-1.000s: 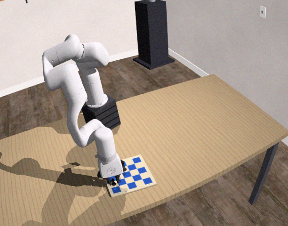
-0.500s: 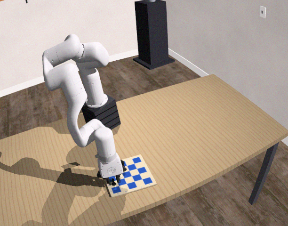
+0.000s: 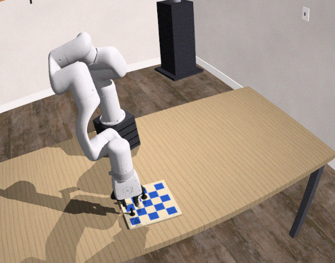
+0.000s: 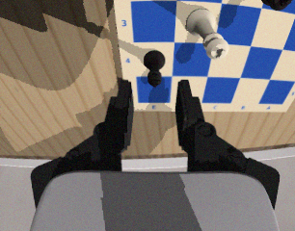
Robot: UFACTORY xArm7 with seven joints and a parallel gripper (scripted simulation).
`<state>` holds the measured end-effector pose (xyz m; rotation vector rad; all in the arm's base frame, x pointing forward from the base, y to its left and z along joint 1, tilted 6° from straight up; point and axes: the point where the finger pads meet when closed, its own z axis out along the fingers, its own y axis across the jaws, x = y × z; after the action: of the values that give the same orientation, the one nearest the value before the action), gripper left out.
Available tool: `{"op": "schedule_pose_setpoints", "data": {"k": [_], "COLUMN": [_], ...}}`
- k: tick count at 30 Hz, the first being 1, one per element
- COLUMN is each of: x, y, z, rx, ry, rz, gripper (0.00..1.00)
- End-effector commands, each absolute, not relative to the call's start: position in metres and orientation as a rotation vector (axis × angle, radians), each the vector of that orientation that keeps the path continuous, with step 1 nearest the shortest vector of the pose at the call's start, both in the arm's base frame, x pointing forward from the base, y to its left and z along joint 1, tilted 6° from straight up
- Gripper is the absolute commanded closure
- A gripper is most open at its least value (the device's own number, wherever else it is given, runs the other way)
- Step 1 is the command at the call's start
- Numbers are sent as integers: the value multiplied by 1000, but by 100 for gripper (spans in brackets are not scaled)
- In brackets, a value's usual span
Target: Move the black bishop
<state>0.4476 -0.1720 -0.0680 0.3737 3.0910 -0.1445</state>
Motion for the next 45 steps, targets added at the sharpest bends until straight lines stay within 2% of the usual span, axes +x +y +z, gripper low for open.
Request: {"op": "schedule_pose_setpoints", "data": {"k": [1, 14, 15, 45], "x": [449, 449, 449, 448], "y": [-170, -168, -168, -167], "z": [-42, -18, -18, -7], "rx": [373, 373, 373, 373], "ry": [3087, 3087, 3087, 3087], "rz": [-143, -143, -143, -143], "gripper": [63, 63, 0, 0]}}
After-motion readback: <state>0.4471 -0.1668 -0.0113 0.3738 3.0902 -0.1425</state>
